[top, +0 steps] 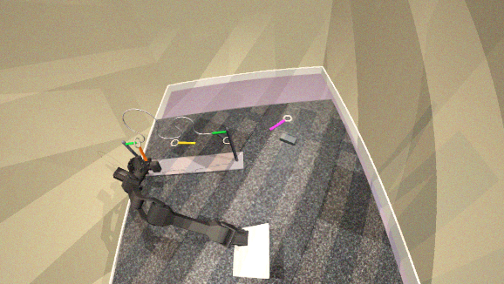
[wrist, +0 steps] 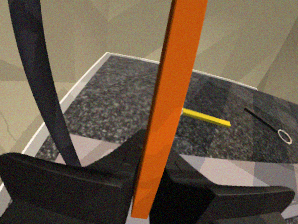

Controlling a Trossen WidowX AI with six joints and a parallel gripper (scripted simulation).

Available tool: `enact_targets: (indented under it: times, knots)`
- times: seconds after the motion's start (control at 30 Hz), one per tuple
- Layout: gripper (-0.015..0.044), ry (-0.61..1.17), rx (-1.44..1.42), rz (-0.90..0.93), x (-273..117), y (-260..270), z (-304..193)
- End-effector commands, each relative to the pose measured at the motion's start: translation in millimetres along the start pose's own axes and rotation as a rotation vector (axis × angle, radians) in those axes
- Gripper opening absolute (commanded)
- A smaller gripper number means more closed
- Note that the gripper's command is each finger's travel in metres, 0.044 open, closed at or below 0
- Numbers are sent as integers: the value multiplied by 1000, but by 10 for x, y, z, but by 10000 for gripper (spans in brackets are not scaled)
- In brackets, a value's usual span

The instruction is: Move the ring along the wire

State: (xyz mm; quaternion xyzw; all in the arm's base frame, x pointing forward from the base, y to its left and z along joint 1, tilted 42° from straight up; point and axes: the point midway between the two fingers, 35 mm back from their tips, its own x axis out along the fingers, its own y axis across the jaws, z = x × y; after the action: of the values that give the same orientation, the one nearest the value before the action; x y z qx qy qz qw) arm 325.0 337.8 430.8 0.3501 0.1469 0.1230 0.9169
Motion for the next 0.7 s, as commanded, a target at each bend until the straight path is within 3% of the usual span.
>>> enact_targets:
  times: [0.0,0.2,0.67]
  knots:
    - [-150,53,5,1,-86,-29,23]
    - [-150,152,-15,-9,-212,-125,24]
    - [-150,156,-130,-66,-220,-410,25]
